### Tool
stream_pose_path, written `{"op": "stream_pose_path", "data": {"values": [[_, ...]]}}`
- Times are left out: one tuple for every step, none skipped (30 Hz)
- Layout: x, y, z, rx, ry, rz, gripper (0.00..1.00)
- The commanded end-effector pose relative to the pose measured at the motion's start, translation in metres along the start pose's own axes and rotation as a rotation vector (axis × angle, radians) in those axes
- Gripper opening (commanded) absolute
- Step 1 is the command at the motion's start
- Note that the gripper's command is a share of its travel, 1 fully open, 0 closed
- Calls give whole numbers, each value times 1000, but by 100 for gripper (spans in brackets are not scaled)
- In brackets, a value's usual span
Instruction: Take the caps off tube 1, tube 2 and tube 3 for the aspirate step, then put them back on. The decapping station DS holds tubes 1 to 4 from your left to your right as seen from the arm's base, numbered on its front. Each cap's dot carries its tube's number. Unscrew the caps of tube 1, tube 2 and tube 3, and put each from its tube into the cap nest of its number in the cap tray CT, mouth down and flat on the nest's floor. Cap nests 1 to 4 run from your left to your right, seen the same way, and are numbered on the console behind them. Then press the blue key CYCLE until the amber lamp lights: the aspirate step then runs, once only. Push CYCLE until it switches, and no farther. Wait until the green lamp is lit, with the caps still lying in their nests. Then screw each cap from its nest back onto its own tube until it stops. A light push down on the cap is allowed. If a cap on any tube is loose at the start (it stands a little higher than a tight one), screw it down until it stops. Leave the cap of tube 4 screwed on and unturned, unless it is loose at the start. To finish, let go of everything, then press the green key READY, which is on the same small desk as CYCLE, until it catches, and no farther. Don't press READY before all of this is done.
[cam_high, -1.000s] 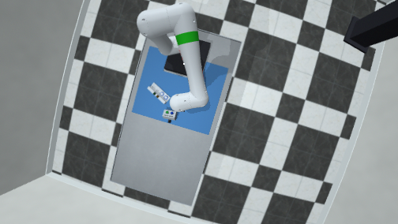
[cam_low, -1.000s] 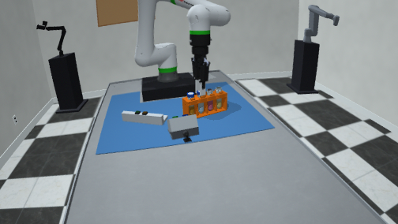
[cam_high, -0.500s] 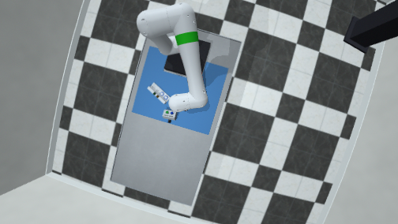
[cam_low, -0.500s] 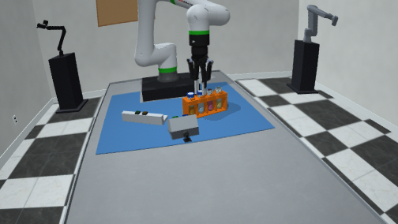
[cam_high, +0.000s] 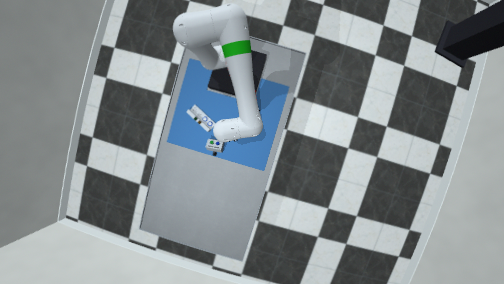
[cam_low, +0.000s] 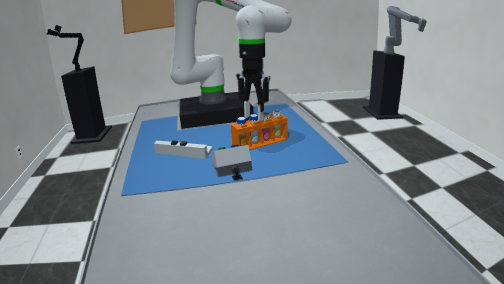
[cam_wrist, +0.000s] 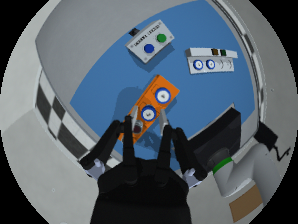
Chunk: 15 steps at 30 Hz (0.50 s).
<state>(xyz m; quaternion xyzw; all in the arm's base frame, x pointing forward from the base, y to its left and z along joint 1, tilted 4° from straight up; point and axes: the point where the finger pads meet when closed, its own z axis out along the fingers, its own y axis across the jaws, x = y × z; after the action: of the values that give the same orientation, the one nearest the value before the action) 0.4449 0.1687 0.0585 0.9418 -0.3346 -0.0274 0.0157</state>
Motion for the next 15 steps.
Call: {"op": "stream_pose_path", "data": {"values": [[0,0,0,0,1,225,35],[0,0,0,0,1,305,35],[0,0,0,0,1,309,35],[0,0,0,0,1,383,35],[0,0,0,0,1,392,35],[0,0,0,0,1,475,35],[0,0,0,0,1,475,35],[0,0,0,0,1,475,35],[0,0,0,0,1,559,35],[0,0,0,0,1,642,35],[0,0,0,0,1,642,35],[0,0,0,0,1,725,35],[0,0,0,0,1,725,35],[0,0,0,1,1,809,35],[0,0,0,1,1,809,35]]}}
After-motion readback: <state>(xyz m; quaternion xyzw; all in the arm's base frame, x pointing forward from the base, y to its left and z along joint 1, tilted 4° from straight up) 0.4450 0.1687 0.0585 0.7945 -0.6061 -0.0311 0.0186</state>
